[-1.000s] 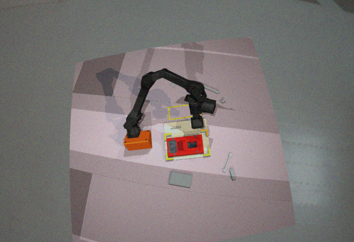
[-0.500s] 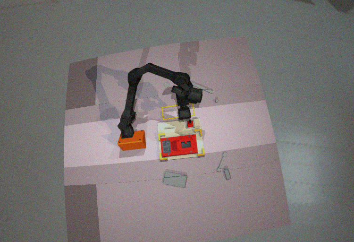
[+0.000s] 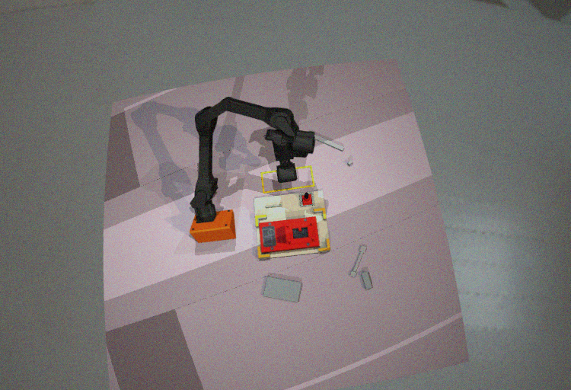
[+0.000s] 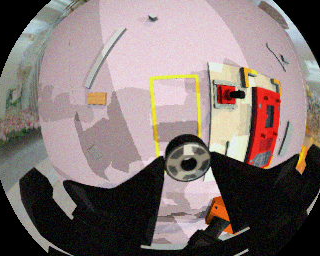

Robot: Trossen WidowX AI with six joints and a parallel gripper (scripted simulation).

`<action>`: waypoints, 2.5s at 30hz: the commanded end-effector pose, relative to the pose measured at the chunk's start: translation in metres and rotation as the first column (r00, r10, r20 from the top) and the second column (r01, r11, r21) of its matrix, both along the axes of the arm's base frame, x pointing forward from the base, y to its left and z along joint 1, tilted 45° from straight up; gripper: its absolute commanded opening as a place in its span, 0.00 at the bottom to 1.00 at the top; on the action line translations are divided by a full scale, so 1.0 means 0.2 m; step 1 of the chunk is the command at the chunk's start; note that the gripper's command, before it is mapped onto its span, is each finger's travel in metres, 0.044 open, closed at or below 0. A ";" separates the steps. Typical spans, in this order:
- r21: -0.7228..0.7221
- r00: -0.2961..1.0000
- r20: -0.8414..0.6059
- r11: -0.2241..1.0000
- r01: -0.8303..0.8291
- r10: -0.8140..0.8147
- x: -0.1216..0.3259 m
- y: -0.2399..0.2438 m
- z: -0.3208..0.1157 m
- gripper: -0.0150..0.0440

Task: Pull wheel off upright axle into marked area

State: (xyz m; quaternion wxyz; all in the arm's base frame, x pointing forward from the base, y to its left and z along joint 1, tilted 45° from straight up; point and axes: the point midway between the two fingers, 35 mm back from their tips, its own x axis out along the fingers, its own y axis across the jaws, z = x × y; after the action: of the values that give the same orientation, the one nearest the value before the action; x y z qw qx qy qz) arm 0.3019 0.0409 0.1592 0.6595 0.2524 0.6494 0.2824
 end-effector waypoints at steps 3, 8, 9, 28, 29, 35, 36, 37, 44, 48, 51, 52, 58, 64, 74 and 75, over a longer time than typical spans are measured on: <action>0.005 1.000 -0.008 1.000 0.002 -0.002 -0.01 0.06 -0.05 0.25; 0.005 1.000 -0.008 1.000 0.002 -0.002 -0.01 0.09 -0.08 0.25; 0.004 1.000 -0.008 1.000 0.002 -0.002 -0.01 0.10 -0.09 0.25; 0.010 1.000 -0.007 1.000 0.002 -0.002 -0.02 0.37 -0.36 0.25; 0.010 1.000 -0.007 1.000 0.002 -0.002 -0.02 0.37 -0.36 0.25; 0.005 1.000 -0.004 1.000 -0.003 0.003 -0.01 0.36 -0.35 0.48; 0.005 1.000 -0.004 1.000 -0.003 0.003 -0.01 0.36 -0.35 0.52; 0.005 1.000 -0.004 1.000 -0.003 0.003 -0.01 0.36 -0.35 0.57; 0.003 1.000 -0.005 1.000 -0.001 0.001 0.00 0.28 -0.27 0.76; 0.006 1.000 -0.008 1.000 0.002 -0.002 -0.01 0.15 -0.15 0.76; 0.007 1.000 -0.008 1.000 0.002 -0.002 -0.01 0.15 -0.14 0.76; 0.007 1.000 -0.006 1.000 0.012 -0.012 -0.01 0.17 -0.17 0.81; -0.005 1.000 -0.013 1.000 0.006 -0.006 -0.31 -0.11 -0.14 1.00; 0.003 1.000 -0.015 1.000 0.002 -0.002 -0.40 -0.16 -0.12 1.00; 0.003 1.000 -0.015 1.000 0.002 -0.002 -0.40 -0.16 -0.12 1.00; 0.003 1.000 -0.015 1.000 0.002 -0.002 -0.40 -0.16 -0.12 1.00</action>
State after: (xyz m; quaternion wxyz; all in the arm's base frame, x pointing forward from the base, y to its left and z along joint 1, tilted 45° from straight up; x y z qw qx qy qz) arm 0.2226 0.0091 0.1357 0.6556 0.2583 0.6522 0.2796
